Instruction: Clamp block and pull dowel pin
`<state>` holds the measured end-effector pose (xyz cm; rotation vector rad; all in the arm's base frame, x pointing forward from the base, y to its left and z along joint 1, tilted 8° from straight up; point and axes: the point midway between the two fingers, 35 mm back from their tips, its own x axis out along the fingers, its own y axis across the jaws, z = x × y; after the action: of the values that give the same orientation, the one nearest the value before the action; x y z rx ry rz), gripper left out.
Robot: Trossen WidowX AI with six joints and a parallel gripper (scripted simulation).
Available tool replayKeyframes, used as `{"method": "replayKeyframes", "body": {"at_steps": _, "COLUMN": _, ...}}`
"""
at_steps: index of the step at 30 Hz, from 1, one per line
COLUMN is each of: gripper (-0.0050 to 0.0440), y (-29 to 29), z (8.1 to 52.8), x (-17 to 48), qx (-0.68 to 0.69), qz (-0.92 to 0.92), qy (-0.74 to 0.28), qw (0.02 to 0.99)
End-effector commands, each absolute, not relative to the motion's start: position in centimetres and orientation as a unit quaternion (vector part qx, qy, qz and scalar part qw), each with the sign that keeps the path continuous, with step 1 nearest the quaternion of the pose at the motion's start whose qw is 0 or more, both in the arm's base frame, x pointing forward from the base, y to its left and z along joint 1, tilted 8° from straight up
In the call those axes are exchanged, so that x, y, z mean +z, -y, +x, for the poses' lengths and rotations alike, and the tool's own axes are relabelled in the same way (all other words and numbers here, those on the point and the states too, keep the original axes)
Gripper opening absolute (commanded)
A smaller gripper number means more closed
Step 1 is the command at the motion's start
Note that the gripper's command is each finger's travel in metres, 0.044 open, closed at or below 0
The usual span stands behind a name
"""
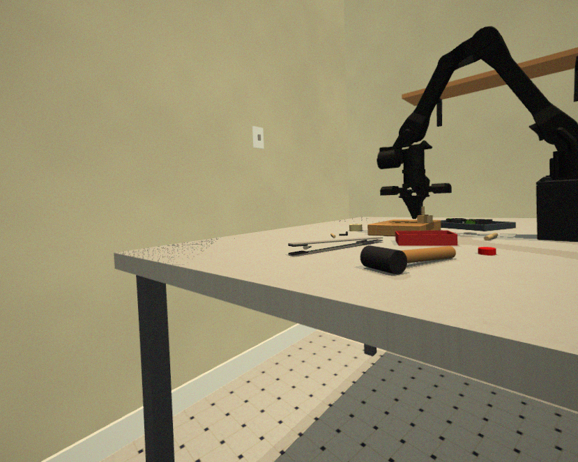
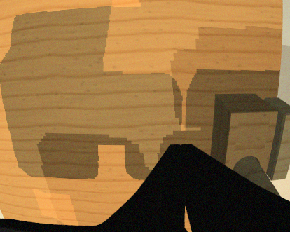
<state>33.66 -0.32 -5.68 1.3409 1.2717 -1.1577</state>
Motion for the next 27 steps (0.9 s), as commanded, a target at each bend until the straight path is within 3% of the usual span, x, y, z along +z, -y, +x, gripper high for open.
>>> {"method": "replayKeyframes", "body": {"at_steps": 1, "gripper": 0.0000, "y": 0.3, "z": 33.7, "x": -5.7, "qx": -0.471, "qz": 0.545, "qy": -0.517, "qw": 0.462}}
{"method": "replayKeyframes", "body": {"at_steps": 27, "gripper": 0.0000, "y": 1.9, "z": 33.6, "x": -1.5, "qx": -0.471, "qz": 0.545, "qy": -0.519, "qw": 0.461}}
